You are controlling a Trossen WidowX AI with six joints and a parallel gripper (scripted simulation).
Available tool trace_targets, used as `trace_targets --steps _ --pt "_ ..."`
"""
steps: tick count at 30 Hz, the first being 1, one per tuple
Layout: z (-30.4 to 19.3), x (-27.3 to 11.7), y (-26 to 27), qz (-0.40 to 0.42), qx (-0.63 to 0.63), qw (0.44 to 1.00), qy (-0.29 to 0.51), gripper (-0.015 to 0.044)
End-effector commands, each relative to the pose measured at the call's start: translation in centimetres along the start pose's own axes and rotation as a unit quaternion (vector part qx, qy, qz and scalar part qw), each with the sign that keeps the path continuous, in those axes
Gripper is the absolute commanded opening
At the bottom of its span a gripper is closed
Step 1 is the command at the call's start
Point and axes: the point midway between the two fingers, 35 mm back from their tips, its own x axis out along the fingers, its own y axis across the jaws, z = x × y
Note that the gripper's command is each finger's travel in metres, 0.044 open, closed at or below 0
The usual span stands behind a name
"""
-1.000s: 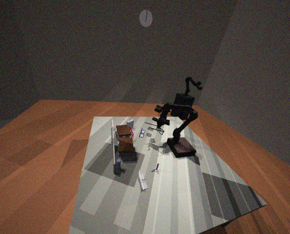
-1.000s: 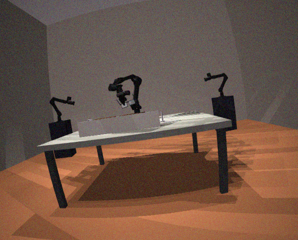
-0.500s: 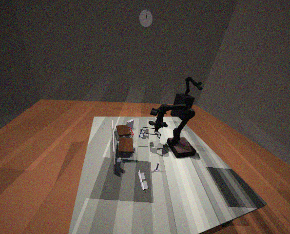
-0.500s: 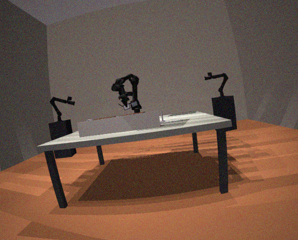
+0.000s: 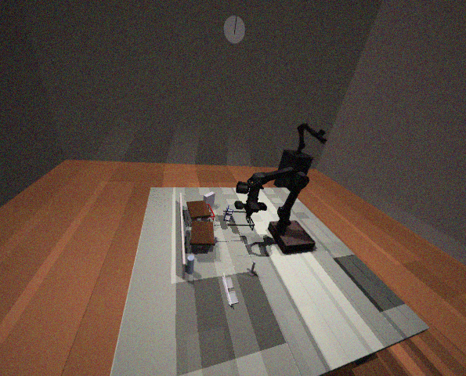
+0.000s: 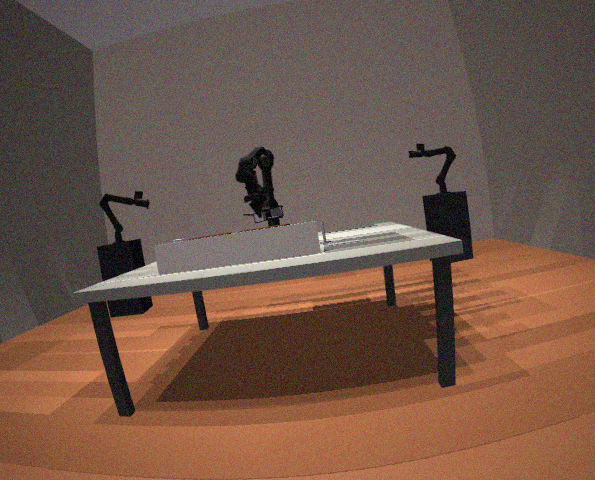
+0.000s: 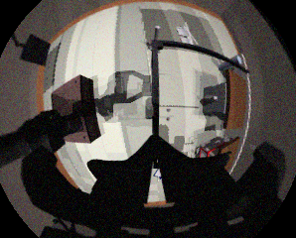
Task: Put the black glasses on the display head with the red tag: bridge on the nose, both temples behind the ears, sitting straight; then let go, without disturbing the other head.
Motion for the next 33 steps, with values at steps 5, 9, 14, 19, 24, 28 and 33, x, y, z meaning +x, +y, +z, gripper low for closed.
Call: trace_targets --steps 5,9,14,19,24,28,33 --pt "2.6 1.6 -1.3 0.016 0.017 0.999 0.033 0.0000" --pt "3.9 2.3 -1.7 0.019 0.024 0.998 0.049 0.0000" --pt "4.7 2.7 -2.0 0.020 0.029 0.998 0.059 0.0000" --pt "4.4 3.1 -1.9 0.020 0.028 0.997 0.064 0.0000" --pt "4.4 3.4 -1.9 0.023 0.029 0.997 0.063 0.0000" --pt "4.5 3.7 -1.9 0.023 0.029 0.998 0.059 0.0000" --pt "4.4 4.0 -1.9 0.022 0.029 0.998 0.055 0.0000"
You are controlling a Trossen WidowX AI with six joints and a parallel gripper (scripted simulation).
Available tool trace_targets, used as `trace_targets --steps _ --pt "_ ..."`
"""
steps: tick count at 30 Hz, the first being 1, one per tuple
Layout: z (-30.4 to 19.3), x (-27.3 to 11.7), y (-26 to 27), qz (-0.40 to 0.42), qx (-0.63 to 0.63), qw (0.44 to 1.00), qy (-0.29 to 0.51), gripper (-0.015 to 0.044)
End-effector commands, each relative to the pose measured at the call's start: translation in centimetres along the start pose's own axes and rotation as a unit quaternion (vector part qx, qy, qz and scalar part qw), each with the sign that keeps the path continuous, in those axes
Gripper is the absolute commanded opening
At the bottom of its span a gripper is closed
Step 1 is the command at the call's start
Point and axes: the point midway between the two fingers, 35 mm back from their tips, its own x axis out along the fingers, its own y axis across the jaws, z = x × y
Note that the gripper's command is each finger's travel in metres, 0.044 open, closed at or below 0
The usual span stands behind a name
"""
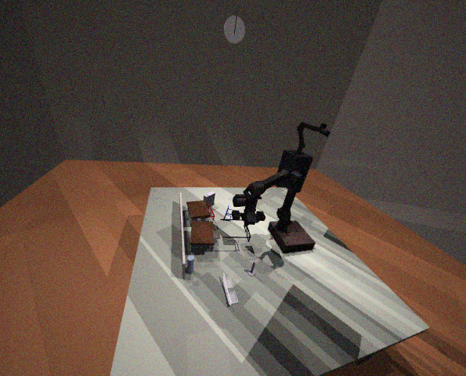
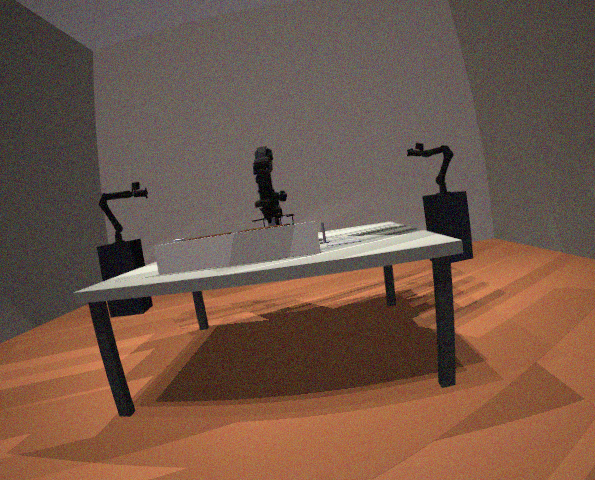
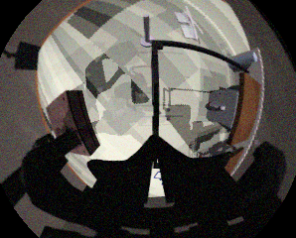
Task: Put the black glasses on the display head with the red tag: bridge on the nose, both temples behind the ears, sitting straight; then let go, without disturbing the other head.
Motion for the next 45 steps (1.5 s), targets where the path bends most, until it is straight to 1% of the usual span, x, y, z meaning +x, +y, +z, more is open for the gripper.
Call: trace_targets --steps 1,45 --pt "0.0 0.6 0.1 0.004 0.001 1.000 -0.006 0.0000" --pt "0.1 3.7 0.1 0.004 0.001 1.000 -0.006 0.0000"
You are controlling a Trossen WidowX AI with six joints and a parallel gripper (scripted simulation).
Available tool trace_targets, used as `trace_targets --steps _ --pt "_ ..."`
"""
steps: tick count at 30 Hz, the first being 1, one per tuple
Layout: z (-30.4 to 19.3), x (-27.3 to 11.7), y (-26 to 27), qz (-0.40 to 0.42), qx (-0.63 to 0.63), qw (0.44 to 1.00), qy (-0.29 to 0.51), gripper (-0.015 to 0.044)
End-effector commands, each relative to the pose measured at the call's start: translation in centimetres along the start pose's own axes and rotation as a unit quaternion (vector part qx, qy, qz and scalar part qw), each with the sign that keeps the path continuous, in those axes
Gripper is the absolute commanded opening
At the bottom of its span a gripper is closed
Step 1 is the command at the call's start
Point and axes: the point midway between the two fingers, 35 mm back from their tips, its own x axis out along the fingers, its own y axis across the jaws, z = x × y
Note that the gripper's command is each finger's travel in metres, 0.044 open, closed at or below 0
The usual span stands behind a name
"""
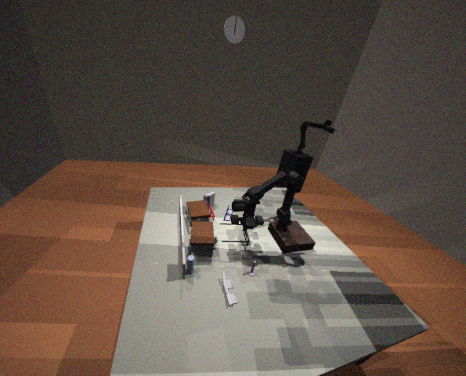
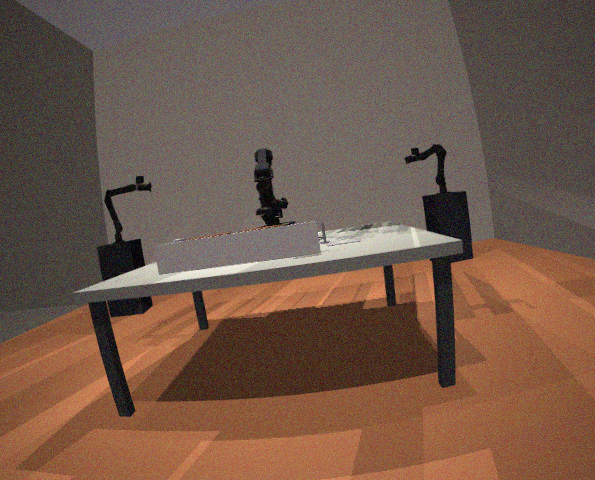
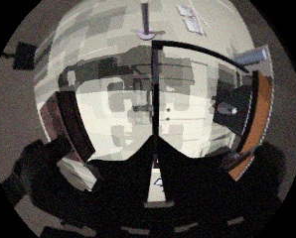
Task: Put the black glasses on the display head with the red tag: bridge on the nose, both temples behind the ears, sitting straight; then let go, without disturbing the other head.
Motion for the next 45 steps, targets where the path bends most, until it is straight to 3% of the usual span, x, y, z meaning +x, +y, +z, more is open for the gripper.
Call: trace_targets --steps 1,45 --pt "0.1 0.6 0.1 0.004 0.000 1.000 -0.002 0.0000" --pt "0.2 1.5 -3.0 0.003 0.000 1.000 -0.002 0.0000"
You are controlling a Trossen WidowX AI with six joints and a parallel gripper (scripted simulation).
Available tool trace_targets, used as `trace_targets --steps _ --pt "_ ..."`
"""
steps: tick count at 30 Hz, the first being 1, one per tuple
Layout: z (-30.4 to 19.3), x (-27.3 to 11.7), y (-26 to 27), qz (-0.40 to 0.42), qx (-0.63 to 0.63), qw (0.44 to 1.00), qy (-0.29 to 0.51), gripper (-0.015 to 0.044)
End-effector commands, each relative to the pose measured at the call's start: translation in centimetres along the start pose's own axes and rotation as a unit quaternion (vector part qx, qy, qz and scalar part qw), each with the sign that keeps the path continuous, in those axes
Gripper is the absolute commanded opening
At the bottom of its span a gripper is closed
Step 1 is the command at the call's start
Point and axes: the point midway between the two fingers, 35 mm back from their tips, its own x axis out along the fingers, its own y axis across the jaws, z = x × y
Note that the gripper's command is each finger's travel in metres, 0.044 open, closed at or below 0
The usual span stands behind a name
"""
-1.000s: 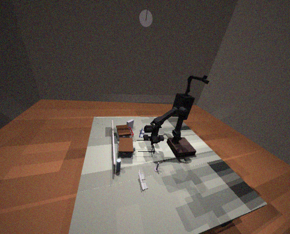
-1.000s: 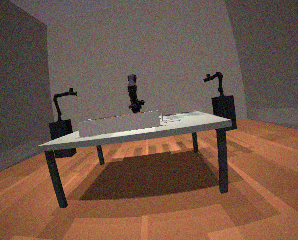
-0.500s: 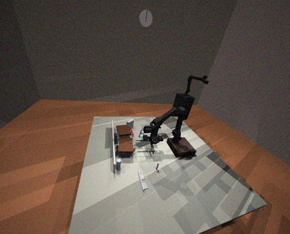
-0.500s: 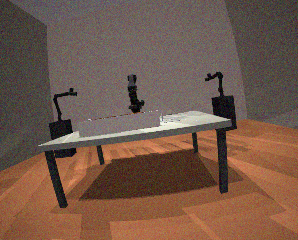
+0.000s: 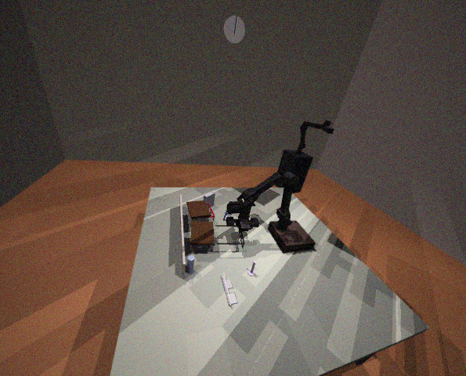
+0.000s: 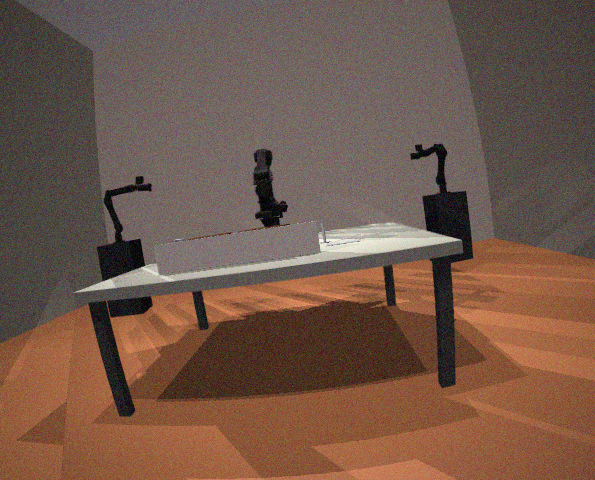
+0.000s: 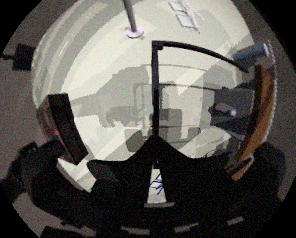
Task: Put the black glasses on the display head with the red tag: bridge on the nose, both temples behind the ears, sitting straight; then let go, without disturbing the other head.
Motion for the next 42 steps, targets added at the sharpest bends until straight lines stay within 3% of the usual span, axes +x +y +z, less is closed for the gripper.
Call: trace_targets --steps 1,42 --pt "0.1 0.1 -0.7 0.003 -0.002 1.000 -0.001 0.0000" --pt "0.1 0.1 -6.2 0.001 -0.002 1.000 -0.001 0.0000"
